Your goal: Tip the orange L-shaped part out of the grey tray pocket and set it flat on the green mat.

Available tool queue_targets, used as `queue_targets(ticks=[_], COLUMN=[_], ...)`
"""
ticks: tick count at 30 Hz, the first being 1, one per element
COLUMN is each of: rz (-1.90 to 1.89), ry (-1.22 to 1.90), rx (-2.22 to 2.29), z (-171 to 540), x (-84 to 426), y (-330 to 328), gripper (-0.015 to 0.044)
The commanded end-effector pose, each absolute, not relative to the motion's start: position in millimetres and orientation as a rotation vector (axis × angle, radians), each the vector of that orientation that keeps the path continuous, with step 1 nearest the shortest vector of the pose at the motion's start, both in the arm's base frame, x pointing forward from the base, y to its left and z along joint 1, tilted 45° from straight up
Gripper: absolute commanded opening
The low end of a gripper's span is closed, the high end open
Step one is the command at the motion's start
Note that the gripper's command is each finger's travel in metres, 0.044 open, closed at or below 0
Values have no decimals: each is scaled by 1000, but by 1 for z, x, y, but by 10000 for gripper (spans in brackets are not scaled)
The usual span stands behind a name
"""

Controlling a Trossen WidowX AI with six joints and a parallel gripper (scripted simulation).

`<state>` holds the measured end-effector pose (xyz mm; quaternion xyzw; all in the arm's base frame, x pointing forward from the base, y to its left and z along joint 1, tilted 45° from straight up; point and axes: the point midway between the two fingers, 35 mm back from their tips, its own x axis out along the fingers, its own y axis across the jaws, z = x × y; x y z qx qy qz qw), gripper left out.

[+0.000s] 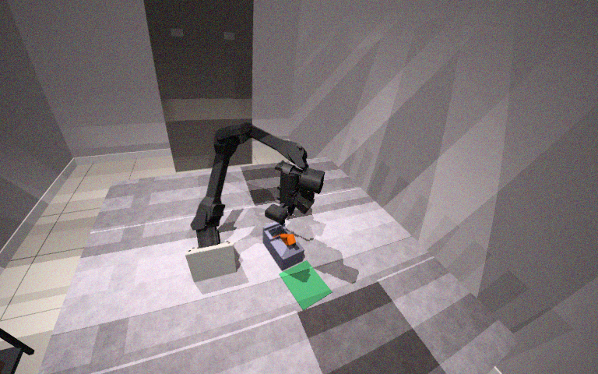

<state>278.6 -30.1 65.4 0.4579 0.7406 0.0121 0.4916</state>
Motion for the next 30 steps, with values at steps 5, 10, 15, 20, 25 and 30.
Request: queue_targets(ticks=[5,10,15,20,25,30], rz=[-451,-451,-450,-449,-449,-449], ry=[1863,1863,1863,1863,1863,1862], rx=[1444,1444,1445,1445,1445,1445], z=[46,44,30,24,19,13], x=[287,287,285,284,284,283], y=[-48,-46,-32,-26,-22,-16], gripper=[280,280,280,280,280,280])
